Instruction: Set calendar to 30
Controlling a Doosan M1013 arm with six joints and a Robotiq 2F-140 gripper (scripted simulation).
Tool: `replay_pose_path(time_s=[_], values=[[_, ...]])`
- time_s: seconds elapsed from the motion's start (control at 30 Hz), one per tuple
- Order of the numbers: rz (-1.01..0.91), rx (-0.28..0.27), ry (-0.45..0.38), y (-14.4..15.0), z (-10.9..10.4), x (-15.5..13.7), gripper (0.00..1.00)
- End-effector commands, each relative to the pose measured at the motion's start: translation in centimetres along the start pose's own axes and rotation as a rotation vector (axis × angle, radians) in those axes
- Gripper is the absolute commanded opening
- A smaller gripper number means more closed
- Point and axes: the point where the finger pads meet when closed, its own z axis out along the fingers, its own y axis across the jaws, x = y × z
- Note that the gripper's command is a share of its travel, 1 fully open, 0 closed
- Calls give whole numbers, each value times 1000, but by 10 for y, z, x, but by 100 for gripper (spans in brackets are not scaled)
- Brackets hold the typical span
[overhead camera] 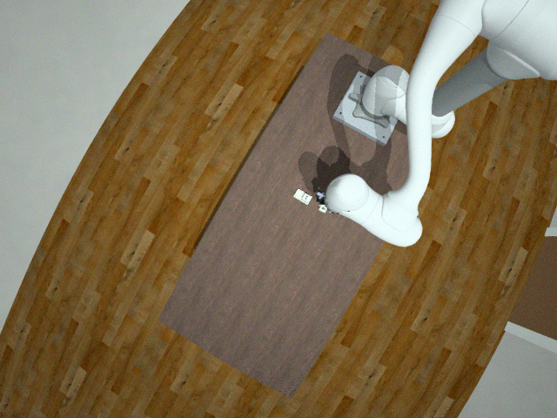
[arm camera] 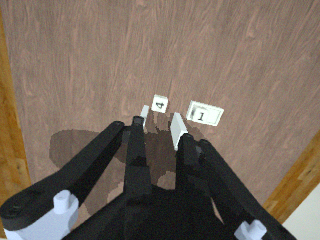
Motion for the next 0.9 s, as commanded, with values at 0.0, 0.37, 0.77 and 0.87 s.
replay_pose_path(time_s=[0.0, 0.37, 0.77, 0.87], values=[[0, 0, 0, 0, -1, 0, 35], [0, 0, 0, 0, -1, 0, 100], [-12, 0, 0, 1, -1, 0, 100], [-83, 0, 0, 5, -1, 0, 100]])
